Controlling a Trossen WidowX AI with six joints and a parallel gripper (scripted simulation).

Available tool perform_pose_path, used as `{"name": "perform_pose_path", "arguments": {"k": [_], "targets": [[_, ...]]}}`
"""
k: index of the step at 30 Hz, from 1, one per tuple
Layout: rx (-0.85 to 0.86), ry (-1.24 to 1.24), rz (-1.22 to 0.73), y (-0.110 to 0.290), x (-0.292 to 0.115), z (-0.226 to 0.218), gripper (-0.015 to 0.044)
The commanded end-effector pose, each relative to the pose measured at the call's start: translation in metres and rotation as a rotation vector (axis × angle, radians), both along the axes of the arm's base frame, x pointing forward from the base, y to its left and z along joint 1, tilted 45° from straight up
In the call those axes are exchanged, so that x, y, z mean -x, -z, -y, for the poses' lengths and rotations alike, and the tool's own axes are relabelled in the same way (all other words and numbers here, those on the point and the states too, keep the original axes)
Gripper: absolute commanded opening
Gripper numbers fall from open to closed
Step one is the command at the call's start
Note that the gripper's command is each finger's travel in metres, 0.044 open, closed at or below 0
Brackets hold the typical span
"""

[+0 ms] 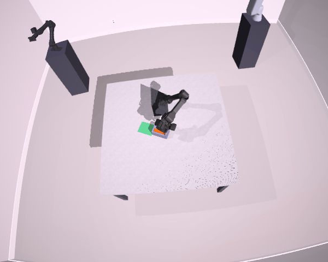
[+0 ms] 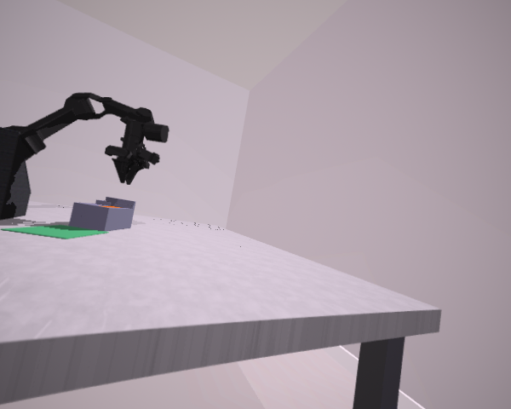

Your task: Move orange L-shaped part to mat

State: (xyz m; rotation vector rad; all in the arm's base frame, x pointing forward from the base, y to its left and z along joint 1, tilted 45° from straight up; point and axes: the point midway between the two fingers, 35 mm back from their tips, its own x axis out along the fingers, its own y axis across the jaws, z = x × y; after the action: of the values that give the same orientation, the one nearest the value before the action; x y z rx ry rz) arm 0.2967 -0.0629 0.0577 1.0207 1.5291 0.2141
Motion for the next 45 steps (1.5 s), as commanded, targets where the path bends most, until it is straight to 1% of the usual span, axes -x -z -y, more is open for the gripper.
{"name": "perform_pose_path", "arguments": {"k": [1, 4, 6, 13, 33, 45], "targets": [[-0.006, 0.003, -0.011, 0.016, -0.003, -0.013, 0.018], [-0.009, 0.002, -0.01, 0.042, -0.006, -0.041, 0.018], [-0.011, 0.002, -0.01, 0.05, -0.006, -0.049, 0.018], [-0.011, 0.002, -0.01, 0.052, -0.007, -0.051, 0.018], [-0.012, 0.002, -0.009, 0.074, -0.01, -0.074, 0.018], [-0.013, 0.002, -0.009, 0.075, -0.01, -0.075, 0.018]]}}
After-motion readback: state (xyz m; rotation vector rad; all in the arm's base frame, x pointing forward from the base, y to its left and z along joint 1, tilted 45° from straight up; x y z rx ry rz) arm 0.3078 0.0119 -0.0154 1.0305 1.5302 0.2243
